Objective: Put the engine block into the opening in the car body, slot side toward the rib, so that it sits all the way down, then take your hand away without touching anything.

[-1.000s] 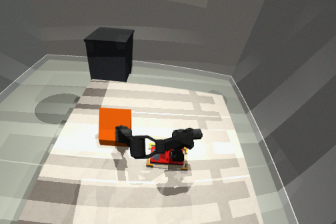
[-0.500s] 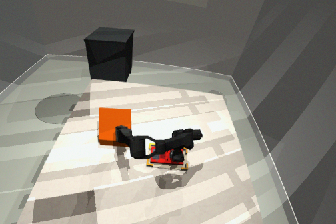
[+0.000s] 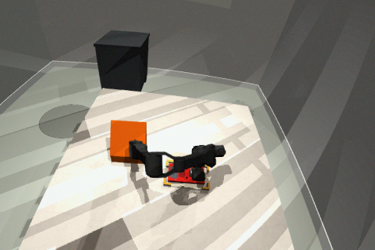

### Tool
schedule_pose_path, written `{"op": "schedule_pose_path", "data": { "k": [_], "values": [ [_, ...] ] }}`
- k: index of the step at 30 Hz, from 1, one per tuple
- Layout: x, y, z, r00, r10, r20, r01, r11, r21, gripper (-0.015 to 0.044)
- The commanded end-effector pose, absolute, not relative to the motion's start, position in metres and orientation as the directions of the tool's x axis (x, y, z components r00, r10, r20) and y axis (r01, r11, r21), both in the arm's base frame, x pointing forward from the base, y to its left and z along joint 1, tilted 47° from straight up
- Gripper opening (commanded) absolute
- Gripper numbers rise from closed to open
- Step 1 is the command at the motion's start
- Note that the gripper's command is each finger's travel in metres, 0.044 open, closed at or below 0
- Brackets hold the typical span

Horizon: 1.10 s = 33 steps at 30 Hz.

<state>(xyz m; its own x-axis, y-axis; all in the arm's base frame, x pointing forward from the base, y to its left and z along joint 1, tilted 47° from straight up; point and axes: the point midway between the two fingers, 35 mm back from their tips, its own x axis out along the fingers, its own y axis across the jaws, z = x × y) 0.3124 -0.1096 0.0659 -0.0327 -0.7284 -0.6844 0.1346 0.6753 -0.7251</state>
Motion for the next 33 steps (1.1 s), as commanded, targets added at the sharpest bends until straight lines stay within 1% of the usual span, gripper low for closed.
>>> {"op": "schedule_pose_path", "data": {
  "k": [1,24,33],
  "values": [
    [0.3124,-0.1108,0.0650,-0.033,-0.731,-0.682,0.130,0.673,-0.728,0.0160],
    [0.3121,-0.1151,0.0611,-0.033,-0.731,-0.682,0.131,0.673,-0.728,0.0160],
    [0.3122,-0.1141,0.0618,-0.033,-0.729,-0.684,0.135,0.675,-0.725,0.0396]
  ]
}}
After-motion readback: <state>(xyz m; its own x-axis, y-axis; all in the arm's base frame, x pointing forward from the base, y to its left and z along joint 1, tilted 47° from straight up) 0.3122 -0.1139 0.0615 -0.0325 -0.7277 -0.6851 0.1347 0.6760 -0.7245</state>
